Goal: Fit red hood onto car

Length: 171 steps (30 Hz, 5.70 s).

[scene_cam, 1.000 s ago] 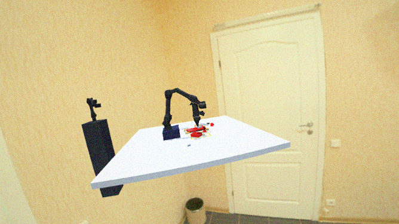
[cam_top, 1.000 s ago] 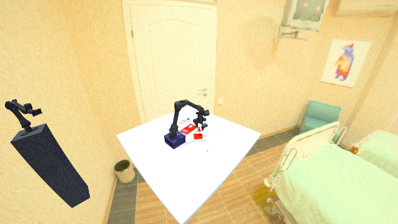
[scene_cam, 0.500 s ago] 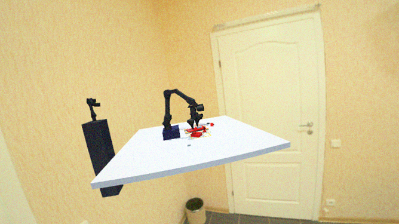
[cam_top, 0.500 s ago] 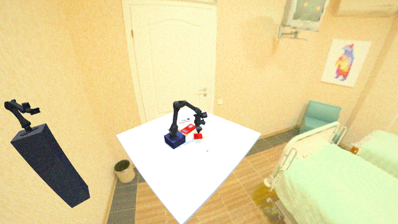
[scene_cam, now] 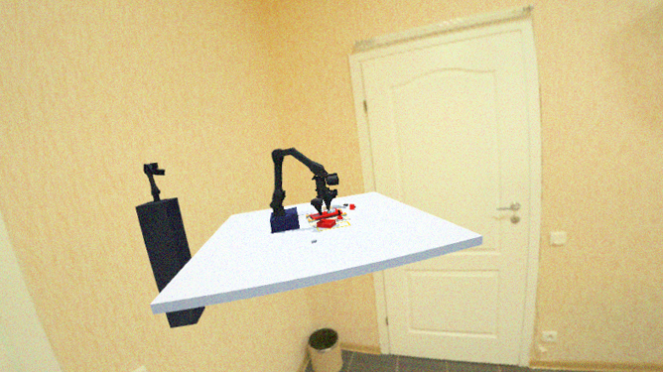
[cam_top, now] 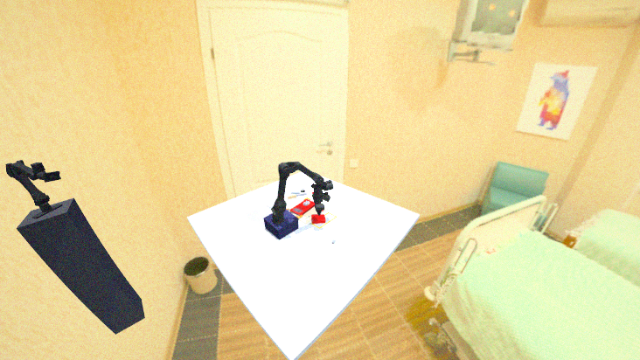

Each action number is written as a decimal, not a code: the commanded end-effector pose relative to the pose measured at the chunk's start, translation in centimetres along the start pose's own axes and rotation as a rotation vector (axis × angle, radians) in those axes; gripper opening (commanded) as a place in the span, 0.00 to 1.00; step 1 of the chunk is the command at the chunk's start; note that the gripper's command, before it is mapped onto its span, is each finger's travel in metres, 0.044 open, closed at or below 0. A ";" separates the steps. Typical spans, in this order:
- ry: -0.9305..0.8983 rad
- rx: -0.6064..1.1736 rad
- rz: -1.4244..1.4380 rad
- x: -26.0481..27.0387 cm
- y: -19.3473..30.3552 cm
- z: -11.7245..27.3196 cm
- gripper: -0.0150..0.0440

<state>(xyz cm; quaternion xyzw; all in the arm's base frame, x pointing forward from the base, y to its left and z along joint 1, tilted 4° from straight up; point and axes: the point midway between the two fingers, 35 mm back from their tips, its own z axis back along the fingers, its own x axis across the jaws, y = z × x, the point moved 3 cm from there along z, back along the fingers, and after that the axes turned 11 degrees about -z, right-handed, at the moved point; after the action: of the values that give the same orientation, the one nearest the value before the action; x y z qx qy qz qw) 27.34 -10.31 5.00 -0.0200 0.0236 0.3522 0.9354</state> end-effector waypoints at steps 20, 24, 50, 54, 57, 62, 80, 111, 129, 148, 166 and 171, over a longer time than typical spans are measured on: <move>0.003 0.003 -0.006 0.0 0.0 -1.9 1.00; 0.003 0.003 -0.006 0.0 0.0 -2.2 1.00; 0.003 0.004 -0.006 -0.1 0.0 -4.0 1.00; 0.003 0.004 -0.006 -0.1 0.0 -4.3 1.00; 0.003 0.004 -0.006 -0.1 0.0 -4.5 1.00; 0.003 0.004 -0.006 -0.1 0.0 -4.8 1.00; 0.003 0.004 -0.006 -0.1 0.0 -5.5 1.00; 0.000 0.001 -0.013 -0.1 0.0 -6.5 0.86; 0.002 0.001 -0.013 -0.1 0.0 -5.6 0.35; 0.002 0.001 -0.013 -0.1 -0.1 0.2 0.25; 0.006 0.006 0.035 0.9 0.1 2.4 0.25; 0.004 0.000 0.118 2.8 0.6 2.5 0.25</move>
<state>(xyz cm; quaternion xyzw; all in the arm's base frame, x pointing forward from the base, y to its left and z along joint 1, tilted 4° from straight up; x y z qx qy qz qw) 28.42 -8.78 7.39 -0.0186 0.0252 0.3820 0.9236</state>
